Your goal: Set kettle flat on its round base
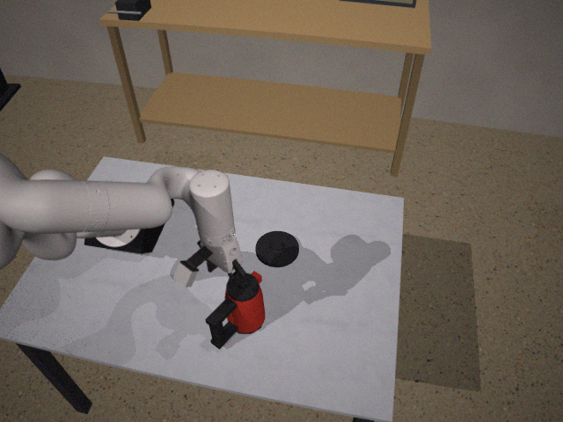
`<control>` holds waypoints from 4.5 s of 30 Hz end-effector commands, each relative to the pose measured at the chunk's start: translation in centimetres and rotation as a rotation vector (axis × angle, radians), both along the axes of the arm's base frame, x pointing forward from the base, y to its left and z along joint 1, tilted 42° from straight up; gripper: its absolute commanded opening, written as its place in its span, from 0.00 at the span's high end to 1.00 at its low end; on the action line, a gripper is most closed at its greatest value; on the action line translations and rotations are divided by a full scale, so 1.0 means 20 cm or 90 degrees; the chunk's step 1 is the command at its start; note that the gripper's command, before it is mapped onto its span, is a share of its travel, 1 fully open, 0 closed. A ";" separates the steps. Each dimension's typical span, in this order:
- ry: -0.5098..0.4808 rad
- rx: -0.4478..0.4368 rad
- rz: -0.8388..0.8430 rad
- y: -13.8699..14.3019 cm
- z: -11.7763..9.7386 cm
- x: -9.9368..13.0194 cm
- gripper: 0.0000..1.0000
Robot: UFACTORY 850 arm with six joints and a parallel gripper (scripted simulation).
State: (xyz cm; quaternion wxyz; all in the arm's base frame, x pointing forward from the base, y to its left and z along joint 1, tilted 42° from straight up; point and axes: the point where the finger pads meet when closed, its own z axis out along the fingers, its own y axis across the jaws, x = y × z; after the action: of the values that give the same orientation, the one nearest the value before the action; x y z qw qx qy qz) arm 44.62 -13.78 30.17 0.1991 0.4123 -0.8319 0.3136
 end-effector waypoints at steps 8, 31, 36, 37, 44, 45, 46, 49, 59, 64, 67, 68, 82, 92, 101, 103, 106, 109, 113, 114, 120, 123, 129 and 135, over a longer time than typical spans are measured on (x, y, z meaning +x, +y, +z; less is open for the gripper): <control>0.016 0.011 0.013 0.00 0.01 -0.01 0.19; 0.027 0.018 0.022 -0.01 0.02 -0.02 0.19; 0.027 0.018 0.022 -0.01 0.02 -0.02 0.19; 0.027 0.018 0.022 -0.01 0.02 -0.02 0.19; 0.027 0.018 0.022 -0.01 0.02 -0.02 0.19; 0.027 0.018 0.022 -0.01 0.02 -0.02 0.19; 0.027 0.018 0.022 -0.01 0.02 -0.02 0.19; 0.027 0.018 0.022 -0.01 0.02 -0.02 0.19; 0.027 0.018 0.022 -0.01 0.02 -0.02 0.19; 0.027 0.018 0.022 -0.01 0.02 -0.02 0.19; 0.027 0.018 0.022 -0.01 0.02 -0.02 0.19; 0.027 0.018 0.022 -0.01 0.02 -0.02 0.19; 0.027 0.018 0.022 -0.02 0.01 -0.02 0.19; 0.027 0.018 0.022 -0.09 -0.07 -0.03 0.19; 0.027 0.018 0.022 -0.22 -0.22 -0.04 0.19; 0.027 0.018 0.022 -0.26 -0.26 -0.05 0.19; 0.027 0.018 0.022 -0.29 -0.29 -0.05 0.19; 0.027 0.018 0.022 -0.32 -0.32 -0.06 0.19; 0.027 0.018 0.022 -0.37 -0.38 -0.06 0.19; 0.027 0.018 0.022 -0.38 -0.39 -0.06 0.19; 0.027 0.018 0.022 -0.42 -0.44 -0.07 0.19; 0.027 0.018 0.022 -0.43 -0.44 -0.07 0.19; 0.027 0.018 0.022 -0.43 -0.45 -0.07 0.19; 0.027 0.018 0.022 -0.43 -0.45 -0.07 0.19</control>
State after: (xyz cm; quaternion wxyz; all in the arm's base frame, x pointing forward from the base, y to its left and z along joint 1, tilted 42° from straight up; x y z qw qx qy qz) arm 43.19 -22.40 21.12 0.2058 0.4363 -0.8246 0.2957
